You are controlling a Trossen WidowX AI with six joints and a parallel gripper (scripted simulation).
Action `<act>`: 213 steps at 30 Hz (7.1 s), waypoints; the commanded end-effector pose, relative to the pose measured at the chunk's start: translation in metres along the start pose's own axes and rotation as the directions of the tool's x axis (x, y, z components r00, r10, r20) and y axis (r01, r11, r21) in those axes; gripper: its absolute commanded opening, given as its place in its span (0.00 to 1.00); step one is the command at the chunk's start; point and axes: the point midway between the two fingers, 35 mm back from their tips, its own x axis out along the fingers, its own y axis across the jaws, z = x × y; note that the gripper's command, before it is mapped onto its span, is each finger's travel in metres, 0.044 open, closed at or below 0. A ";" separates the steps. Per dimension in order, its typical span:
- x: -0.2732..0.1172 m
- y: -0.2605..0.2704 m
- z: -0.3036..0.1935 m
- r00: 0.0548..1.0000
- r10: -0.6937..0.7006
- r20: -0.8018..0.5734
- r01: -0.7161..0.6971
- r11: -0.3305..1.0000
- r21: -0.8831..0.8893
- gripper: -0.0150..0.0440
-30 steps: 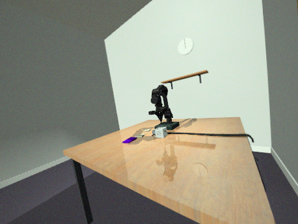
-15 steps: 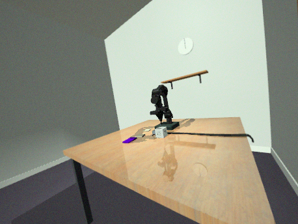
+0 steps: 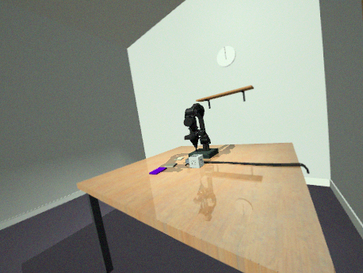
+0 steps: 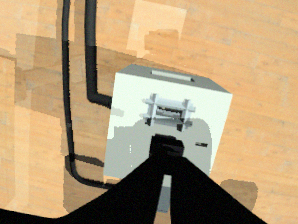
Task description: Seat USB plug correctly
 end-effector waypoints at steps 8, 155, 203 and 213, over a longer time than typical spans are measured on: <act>0.000 0.000 0.000 1.000 0.000 0.002 0.000 1.000 -0.001 0.25; 0.018 -0.001 0.005 0.998 0.000 0.065 -0.001 1.000 0.016 0.25; 0.024 -0.001 0.005 0.998 0.000 0.065 -0.001 1.000 0.016 0.25; 0.025 -0.001 0.005 0.998 0.000 0.065 -0.001 1.000 0.016 0.25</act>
